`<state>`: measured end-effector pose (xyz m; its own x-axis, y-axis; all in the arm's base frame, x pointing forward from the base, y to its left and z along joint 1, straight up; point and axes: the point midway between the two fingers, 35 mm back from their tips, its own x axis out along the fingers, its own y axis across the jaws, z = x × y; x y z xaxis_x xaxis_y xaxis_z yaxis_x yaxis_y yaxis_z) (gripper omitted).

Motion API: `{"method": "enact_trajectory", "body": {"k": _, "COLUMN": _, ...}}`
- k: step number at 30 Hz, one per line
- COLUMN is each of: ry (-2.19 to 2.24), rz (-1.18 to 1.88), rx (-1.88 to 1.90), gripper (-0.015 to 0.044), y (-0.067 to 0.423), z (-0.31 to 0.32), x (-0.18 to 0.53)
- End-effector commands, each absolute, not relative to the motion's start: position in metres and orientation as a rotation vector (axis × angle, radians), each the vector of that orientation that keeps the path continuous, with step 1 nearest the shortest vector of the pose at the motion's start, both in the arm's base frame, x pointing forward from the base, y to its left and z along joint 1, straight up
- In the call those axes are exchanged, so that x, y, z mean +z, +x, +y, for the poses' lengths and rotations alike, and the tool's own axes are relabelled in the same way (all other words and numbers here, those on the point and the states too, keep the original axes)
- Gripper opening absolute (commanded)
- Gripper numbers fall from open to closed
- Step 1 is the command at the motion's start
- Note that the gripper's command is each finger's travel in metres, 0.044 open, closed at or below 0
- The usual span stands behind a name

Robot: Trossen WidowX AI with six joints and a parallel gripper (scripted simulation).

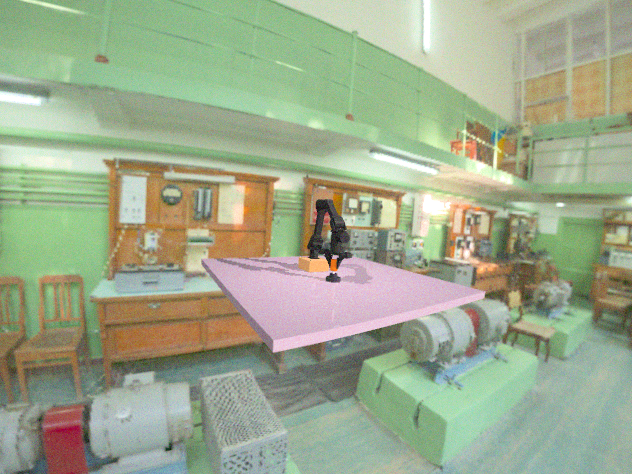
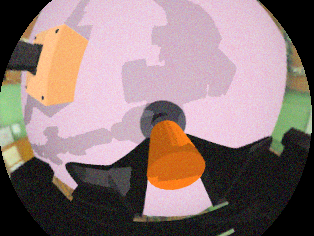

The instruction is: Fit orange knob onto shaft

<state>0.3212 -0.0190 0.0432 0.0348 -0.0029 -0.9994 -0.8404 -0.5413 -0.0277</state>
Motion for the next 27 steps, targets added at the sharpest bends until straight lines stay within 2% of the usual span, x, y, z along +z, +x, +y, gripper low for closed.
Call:
{"method": "enact_trajectory", "body": {"k": 1, "ry": -1.643, "rz": 0.863, "rx": 1.586, "gripper": 0.0, "y": 0.3217, "z": -0.0189, "x": 0.0469}}
{"method": "enact_trajectory", "body": {"k": 10, "ry": -1.786, "rz": 0.717, "rx": 1.725, "gripper": 0.0, "y": 0.324, "z": -0.0189, "x": 0.0464}}
{"method": "enact_trajectory", "body": {"k": 27, "ry": -1.786, "rz": 0.717, "rx": 1.725, "gripper": 0.0, "y": 0.3223, "z": -0.0187, "x": 0.0427}}
